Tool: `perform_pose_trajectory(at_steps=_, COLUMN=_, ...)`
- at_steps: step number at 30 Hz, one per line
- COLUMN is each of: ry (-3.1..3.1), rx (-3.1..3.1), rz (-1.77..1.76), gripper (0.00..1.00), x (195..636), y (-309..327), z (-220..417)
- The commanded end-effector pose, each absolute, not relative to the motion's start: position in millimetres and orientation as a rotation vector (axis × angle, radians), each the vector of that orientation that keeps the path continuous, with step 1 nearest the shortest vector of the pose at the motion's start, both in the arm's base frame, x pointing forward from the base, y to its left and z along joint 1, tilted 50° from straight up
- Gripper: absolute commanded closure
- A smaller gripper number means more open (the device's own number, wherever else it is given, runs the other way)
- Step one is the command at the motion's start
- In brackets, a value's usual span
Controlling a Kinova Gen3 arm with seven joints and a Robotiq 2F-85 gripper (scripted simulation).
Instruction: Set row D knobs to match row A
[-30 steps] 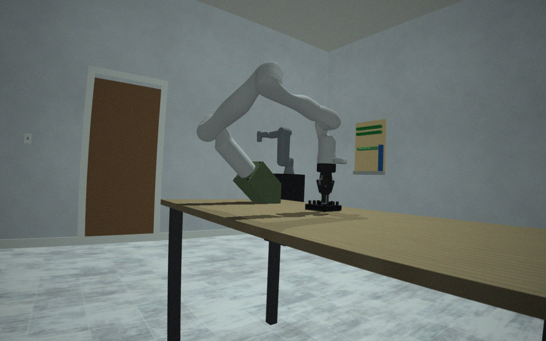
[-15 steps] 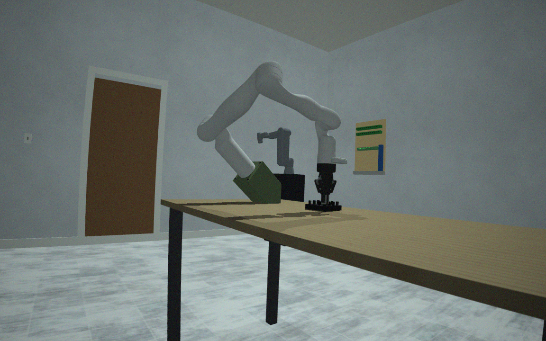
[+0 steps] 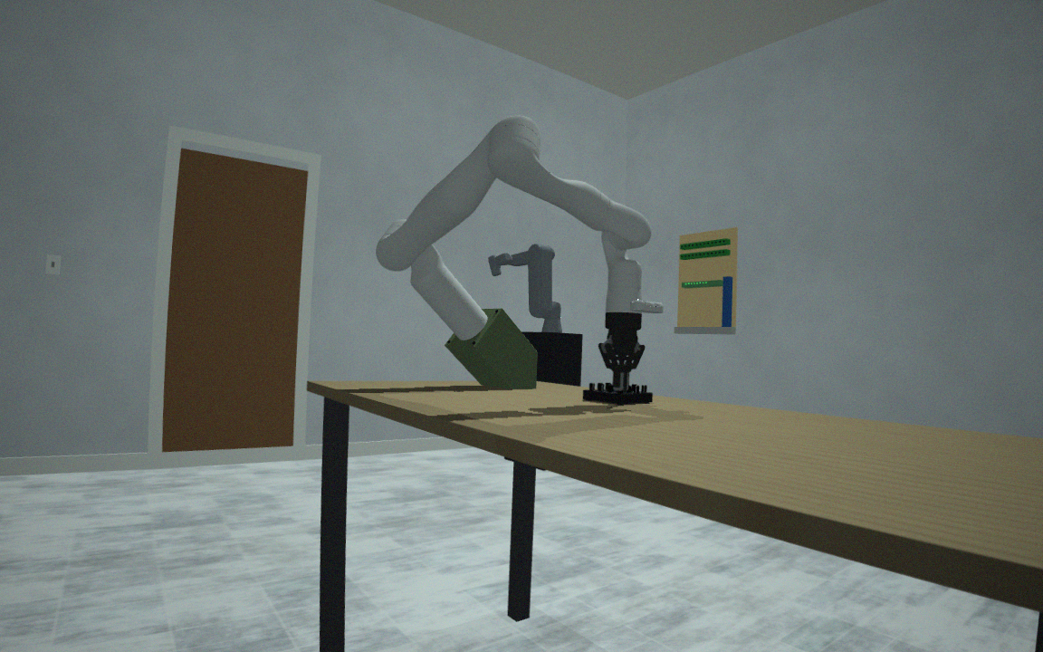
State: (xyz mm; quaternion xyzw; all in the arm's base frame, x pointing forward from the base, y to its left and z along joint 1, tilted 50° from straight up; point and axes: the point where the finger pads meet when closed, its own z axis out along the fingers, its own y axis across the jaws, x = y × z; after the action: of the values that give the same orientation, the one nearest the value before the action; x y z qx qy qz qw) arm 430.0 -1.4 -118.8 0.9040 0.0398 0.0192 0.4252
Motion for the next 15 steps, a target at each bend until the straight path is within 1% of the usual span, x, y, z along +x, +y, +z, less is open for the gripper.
perform_pose_trajectory(at_steps=1, ry=0.089, rx=2.261, rz=0.056, gripper=0.92, x=430.5, y=-0.6, z=-118.4)
perform_pose_trajectory(at_steps=15, ry=0.044, rx=2.263, rz=0.077, gripper=0.92, x=430.5, y=-0.6, z=-118.4)
